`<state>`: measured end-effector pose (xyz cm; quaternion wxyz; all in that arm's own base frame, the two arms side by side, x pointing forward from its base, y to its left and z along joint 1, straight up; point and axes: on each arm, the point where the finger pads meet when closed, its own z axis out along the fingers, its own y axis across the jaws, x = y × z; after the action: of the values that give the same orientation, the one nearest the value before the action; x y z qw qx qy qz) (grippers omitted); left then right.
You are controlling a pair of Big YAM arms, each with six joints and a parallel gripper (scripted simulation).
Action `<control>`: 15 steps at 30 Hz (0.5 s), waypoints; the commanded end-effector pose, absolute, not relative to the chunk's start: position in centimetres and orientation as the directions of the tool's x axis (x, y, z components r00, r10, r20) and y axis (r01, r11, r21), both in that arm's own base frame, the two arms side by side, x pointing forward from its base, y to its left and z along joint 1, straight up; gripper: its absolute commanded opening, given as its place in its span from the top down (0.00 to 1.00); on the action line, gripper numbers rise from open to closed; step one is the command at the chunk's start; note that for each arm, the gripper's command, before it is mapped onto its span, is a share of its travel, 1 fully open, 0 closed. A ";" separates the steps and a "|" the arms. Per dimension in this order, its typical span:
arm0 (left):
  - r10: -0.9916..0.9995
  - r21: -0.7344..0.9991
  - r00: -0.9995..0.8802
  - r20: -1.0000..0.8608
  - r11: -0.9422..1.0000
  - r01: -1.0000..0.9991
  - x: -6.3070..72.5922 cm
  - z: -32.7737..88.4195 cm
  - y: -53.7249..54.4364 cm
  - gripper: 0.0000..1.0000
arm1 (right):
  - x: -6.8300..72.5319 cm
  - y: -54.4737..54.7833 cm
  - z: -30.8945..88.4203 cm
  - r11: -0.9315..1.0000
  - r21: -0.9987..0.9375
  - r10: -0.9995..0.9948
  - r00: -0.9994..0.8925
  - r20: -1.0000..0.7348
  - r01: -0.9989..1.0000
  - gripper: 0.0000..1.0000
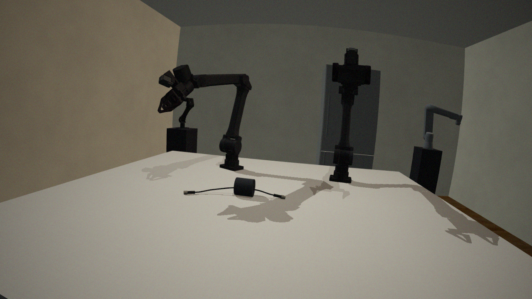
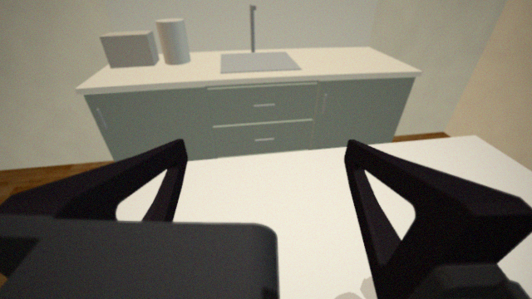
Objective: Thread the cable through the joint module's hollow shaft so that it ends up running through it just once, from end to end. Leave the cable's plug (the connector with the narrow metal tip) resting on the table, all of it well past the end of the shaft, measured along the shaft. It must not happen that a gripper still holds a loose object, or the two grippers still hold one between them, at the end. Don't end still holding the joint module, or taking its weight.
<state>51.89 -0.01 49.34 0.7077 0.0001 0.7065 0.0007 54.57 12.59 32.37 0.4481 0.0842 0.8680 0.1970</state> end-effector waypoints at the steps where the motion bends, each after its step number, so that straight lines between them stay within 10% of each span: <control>1: -0.011 -0.010 0.052 -0.999 1.000 0.014 52.5 51.8 -0.6 0.04 | 55.0 10.3 35.7 0.941 0.324 0.242 -0.474 -0.847 -0.098 0.68; 15: -0.011 -0.011 -0.002 -1.000 1.000 0.012 52.5 49.2 -0.5 0.04 | 53.7 2.7 45.4 0.996 0.047 0.038 -0.114 -0.993 -0.077 0.68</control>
<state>51.93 -0.03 49.30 0.7076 0.0000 0.7067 0.0002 53.43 3.60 44.84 0.6451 0.0176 0.7601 0.0764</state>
